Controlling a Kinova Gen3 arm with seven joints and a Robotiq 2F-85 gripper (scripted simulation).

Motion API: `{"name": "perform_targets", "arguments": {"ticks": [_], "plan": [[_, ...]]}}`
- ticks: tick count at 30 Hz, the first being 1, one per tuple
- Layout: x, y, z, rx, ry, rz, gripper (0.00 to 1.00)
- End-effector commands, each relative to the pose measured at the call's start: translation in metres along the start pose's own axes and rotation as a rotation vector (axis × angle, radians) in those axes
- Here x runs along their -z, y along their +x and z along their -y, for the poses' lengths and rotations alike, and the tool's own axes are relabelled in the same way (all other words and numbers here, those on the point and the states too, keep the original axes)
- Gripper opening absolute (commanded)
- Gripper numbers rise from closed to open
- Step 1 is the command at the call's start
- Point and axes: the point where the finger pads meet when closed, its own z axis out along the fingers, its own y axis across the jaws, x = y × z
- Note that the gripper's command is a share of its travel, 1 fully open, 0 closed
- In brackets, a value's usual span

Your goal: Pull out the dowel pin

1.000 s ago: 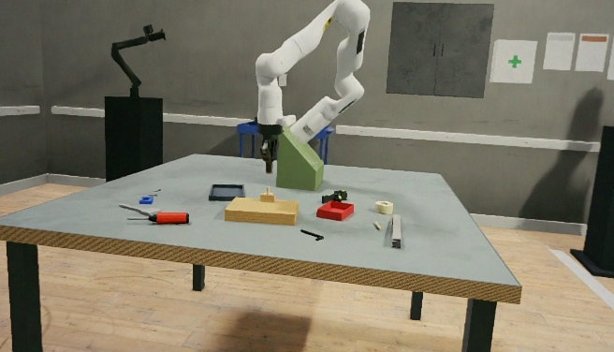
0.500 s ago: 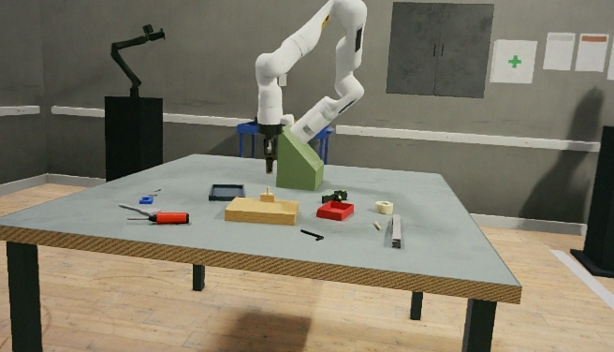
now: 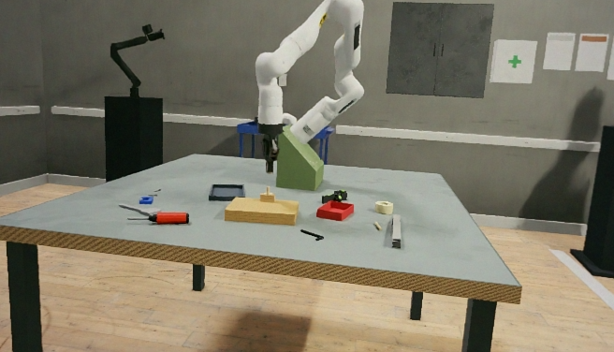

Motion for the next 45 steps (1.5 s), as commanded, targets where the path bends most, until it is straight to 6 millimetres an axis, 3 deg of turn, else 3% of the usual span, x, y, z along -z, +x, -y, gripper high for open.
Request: {"name": "perform_targets", "arguments": {"ticks": [1, 45], "plan": [[0.002, -0.001, -0.001, 0.099, -0.006, 0.004, 0.1], [0.009, -0.004, -0.012, 0.747, -0.022, 0.038, 0.1]]}}
